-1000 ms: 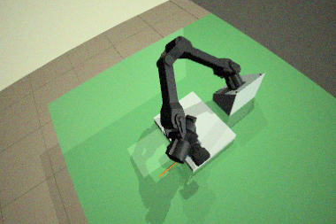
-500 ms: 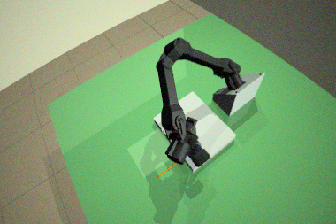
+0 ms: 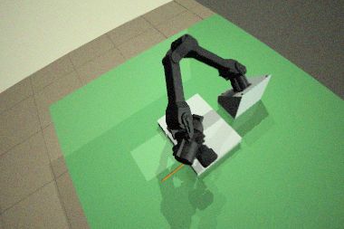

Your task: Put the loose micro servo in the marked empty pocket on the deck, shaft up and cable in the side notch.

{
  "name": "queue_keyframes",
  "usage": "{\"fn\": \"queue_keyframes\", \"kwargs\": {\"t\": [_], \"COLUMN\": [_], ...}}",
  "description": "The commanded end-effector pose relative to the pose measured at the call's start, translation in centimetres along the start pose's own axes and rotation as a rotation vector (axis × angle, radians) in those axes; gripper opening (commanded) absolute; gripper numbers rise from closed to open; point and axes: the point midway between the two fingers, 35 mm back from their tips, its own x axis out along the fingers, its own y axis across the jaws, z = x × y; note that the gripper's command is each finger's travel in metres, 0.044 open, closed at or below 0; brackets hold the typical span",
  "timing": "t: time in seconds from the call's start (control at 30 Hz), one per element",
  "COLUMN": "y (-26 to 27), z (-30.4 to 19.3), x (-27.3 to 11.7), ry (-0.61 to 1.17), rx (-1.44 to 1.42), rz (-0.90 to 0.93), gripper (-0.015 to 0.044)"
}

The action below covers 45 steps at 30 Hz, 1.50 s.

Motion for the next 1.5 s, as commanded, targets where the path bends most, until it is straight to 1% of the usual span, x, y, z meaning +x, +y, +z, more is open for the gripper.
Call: {"fn": "queue_keyframes", "kwargs": {"t": [0.0,0.13,0.27,0.3,0.37,0.53,0.6,0.67,0.73,1.47], "y": [0.0,0.4,0.5,0.4,0.1,0.1,0.2,0.2,0.2,0.2], "z": [-0.2,-2.4,-6.7,-8.1,-10.2,-10.4,-10.3,-10.3,-10.3,-10.4], "x": [-0.2,-2.1,-5.0,-5.8,-6.7,-7.5,-8.8,-10.8,-11.8,-11.9], "ry": [0.000,0.000,0.005,0.006,0.008,0.006,0.003,-0.003,-0.006,-0.006], "rx": [0.000,-0.001,0.002,0.003,0.005,0.003,-0.001,-0.009,-0.012,-0.012], "rz": [0.001,0.011,0.019,0.017,0.011,0.010,0.011,0.012,0.012,0.012], "gripper": [0.0214,0.0319,0.0424,0.0440,0.0440,0.0440,0.0440,0.0440,0.0440,0.0440]}}
